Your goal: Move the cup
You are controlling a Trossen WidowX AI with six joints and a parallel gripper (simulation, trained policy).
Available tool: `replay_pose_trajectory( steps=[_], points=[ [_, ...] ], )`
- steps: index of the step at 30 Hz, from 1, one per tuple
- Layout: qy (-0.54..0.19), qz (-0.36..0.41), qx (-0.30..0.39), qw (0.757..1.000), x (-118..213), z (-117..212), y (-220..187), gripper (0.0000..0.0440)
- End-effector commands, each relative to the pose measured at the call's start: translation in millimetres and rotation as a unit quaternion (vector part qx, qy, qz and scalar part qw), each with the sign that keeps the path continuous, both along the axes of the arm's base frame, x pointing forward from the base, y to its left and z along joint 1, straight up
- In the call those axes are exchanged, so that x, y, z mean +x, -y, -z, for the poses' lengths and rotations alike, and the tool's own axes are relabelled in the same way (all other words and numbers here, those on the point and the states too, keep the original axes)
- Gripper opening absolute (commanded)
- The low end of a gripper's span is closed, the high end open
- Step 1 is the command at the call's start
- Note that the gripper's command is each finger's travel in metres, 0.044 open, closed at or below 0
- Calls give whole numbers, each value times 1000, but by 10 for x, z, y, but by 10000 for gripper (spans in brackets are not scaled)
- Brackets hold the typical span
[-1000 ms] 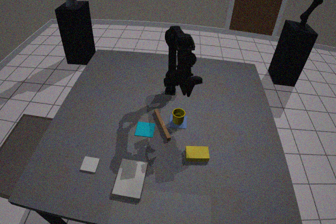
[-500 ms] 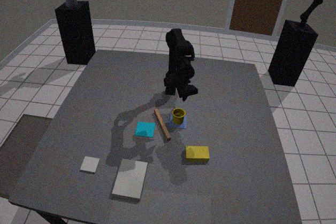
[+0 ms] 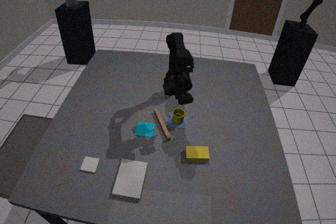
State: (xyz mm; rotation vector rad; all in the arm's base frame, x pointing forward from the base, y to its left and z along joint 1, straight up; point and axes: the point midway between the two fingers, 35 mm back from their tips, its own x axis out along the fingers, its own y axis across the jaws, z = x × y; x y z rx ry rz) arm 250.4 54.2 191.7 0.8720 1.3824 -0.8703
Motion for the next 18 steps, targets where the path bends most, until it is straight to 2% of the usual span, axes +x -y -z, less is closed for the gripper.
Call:
replay_pose_trajectory(
  steps=[1,18],
  points=[
    [-27,12,-14,999,-42,127,38,172],
    [-76,41,-49,995,-147,565,71,186]
  ],
)
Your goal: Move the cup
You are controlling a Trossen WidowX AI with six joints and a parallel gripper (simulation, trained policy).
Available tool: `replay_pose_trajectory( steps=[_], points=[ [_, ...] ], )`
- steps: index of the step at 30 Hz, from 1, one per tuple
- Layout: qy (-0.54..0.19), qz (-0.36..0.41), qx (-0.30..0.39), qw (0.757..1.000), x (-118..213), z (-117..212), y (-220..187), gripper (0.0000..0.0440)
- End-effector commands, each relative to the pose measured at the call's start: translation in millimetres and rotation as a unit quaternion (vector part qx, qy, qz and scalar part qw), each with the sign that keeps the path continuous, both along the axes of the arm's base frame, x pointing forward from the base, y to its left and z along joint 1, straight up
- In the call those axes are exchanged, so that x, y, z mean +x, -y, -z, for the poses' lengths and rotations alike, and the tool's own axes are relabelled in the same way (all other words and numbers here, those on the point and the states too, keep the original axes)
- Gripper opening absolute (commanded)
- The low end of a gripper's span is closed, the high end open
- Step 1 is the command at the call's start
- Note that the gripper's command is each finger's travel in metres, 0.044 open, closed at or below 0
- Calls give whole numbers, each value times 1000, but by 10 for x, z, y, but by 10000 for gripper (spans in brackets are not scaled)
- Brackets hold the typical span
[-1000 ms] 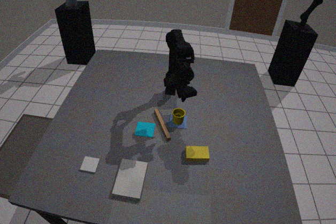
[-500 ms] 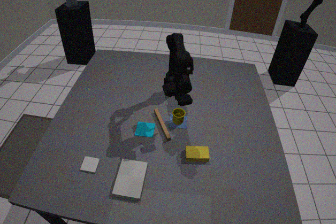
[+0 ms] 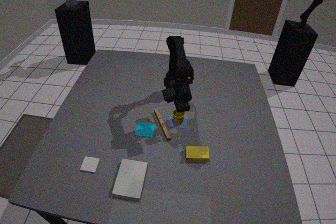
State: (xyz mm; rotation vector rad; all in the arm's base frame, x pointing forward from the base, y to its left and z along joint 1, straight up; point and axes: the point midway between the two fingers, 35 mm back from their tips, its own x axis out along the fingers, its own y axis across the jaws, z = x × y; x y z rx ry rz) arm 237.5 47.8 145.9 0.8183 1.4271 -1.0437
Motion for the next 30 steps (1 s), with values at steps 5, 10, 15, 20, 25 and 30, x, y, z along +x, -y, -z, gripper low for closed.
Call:
replay_pose_trajectory(
  steps=[5,10,15,20,25,30],
  points=[
    [-19,9,-16,1000,-40,238,3,187],
    [-24,9,-22,999,-58,372,0,186],
    [-28,5,-26,999,-73,512,-3,185],
    [-31,-4,-28,999,-88,666,-5,184],
    [-34,-15,-27,999,-107,820,-9,182],
    [-24,-27,-25,999,-85,889,0,81]
  ],
)
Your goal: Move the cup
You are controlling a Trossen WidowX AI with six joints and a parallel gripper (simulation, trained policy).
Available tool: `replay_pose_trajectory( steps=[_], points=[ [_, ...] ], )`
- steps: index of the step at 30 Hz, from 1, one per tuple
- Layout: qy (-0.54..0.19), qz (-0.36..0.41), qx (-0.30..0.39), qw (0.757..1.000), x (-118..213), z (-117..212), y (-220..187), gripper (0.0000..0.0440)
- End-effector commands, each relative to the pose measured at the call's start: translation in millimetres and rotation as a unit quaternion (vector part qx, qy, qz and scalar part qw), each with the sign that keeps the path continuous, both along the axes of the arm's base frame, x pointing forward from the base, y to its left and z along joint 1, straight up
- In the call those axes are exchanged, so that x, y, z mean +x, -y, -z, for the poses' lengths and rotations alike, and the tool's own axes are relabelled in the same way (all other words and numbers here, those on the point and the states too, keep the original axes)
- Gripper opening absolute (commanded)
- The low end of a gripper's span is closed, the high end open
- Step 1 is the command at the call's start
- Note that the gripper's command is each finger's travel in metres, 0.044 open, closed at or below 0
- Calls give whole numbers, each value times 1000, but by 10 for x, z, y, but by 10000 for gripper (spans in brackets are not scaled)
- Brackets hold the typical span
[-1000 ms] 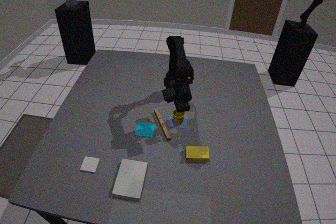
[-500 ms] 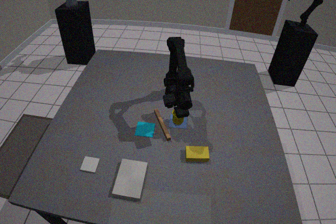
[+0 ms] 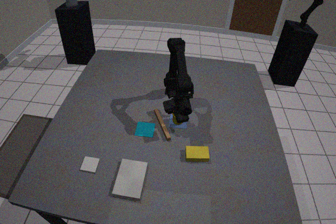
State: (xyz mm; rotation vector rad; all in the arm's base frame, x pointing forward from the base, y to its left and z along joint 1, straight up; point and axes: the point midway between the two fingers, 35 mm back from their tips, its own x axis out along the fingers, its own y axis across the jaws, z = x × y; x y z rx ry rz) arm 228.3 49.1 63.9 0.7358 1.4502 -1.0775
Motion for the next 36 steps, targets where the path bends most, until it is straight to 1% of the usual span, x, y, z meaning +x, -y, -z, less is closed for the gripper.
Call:
replay_pose_trajectory(
  steps=[1,3,5,19,36],
  points=[
    [4,-13,-1,1000,11,73,16,59],
    [6,-17,-1,1000,17,78,24,19],
    [11,-19,-1,1000,28,61,30,0],
    [45,2,9,999,119,-142,52,0],
    [93,69,19,993,247,-604,188,6]
  ],
)
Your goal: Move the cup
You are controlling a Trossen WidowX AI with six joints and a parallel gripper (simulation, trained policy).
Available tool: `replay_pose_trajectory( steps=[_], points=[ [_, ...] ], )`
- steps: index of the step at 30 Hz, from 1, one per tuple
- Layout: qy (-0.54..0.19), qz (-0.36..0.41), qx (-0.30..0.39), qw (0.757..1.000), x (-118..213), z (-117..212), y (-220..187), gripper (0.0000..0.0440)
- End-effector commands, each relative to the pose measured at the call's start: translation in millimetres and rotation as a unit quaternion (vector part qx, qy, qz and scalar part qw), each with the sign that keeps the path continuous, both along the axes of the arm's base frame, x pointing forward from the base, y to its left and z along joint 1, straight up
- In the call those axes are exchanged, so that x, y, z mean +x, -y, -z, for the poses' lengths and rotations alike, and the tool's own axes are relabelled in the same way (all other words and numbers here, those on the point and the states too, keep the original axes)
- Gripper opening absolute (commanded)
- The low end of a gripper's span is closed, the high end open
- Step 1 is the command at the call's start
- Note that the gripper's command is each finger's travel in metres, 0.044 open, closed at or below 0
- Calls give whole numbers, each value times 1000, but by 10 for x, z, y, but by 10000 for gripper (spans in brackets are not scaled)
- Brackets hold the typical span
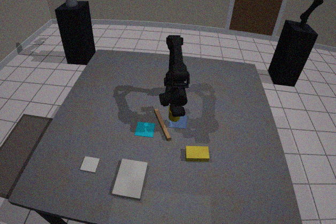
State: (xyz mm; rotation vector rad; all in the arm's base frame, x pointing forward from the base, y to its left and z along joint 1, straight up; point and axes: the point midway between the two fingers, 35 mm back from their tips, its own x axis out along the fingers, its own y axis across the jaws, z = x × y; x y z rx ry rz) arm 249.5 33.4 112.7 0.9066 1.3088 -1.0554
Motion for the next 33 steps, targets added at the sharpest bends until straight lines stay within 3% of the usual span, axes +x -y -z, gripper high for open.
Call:
replay_pose_trajectory(
  steps=[1,17,33],
  points=[
    [18,20,5,1000,46,-138,44,5],
    [75,82,2,994,295,-326,398,0],
    [118,143,-11,983,563,-200,928,0]
  ],
)
